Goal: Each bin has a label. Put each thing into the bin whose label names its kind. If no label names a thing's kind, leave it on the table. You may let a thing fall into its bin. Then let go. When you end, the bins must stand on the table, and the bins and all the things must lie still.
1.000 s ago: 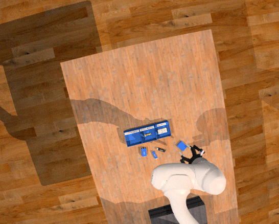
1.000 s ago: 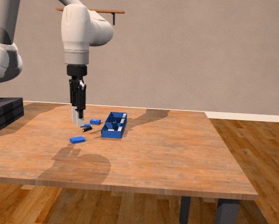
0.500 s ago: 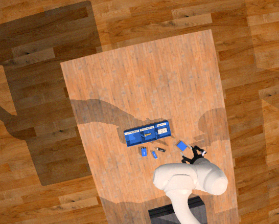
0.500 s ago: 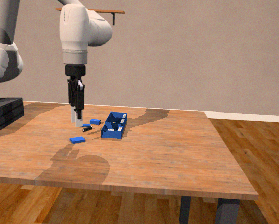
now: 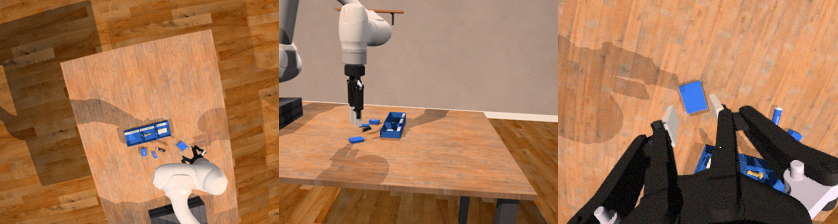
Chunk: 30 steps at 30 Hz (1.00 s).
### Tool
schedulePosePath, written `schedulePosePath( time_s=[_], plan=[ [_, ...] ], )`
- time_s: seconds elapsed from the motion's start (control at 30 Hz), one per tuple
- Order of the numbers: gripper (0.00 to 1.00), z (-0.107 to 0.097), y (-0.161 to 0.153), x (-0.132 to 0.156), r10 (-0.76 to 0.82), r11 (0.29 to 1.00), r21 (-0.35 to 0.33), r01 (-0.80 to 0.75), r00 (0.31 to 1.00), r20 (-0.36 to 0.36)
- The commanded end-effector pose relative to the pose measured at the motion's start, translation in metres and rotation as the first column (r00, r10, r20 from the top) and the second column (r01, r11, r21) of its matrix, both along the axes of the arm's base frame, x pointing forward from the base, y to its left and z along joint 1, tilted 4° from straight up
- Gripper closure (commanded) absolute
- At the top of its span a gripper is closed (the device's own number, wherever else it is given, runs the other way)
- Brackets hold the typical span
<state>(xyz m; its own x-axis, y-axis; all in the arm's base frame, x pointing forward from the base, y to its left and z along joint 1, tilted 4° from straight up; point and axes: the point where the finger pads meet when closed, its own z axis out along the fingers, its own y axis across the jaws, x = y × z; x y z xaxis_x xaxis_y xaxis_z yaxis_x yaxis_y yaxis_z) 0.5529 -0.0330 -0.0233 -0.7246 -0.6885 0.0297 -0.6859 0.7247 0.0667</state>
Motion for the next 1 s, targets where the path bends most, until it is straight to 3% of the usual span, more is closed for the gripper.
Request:
schedulePosePath(
  time_s=[0.0, 0.57, 0.97],
  plan=[
    [0.67, 0.000, 0.000, 0.000, 0.000, 1.000, 0.000, 0.000, 1.000, 0.000],
    [0.67, -0.056, 0.002, -0.004, 0.000, 1.000, 0.000, 0.000, 1.000, 0.000],
    [0.67, -0.068, 0.002, -0.004, 0.000, 1.000, 0.000, 0.000, 1.000, 0.000]
  ],
)
